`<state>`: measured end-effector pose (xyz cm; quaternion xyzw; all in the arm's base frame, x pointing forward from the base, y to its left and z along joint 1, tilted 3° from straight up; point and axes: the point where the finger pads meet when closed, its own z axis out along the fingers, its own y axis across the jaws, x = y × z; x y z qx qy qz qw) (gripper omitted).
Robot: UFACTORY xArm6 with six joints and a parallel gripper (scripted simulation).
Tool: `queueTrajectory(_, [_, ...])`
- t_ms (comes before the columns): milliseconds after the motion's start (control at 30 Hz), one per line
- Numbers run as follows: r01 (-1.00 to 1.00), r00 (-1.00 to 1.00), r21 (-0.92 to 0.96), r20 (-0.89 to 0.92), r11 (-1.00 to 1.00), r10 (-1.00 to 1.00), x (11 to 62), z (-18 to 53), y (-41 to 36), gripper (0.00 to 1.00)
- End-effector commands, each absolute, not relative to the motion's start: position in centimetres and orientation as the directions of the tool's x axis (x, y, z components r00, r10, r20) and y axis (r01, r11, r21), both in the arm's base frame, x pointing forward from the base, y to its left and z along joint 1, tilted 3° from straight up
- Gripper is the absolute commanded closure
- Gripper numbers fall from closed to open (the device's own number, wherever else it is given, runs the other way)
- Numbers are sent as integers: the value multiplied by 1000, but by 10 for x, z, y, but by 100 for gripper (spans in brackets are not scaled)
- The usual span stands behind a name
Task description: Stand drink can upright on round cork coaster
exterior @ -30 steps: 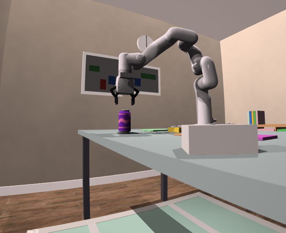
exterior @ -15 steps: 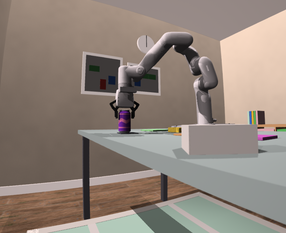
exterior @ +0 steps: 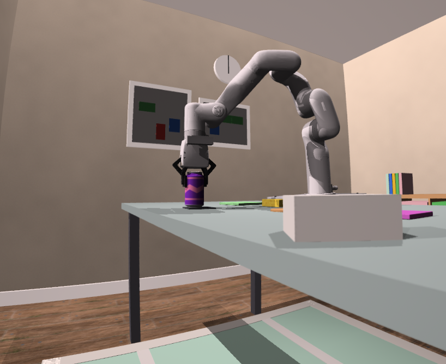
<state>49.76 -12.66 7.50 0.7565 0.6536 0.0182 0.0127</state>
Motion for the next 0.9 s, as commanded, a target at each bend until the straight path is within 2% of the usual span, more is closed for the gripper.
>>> queueTrajectory(0, [988,145,46,11,-145,989,499,76,-127,100])
queueTrajectory(867, [988,145,46,11,-145,989,498,86,-127,100])
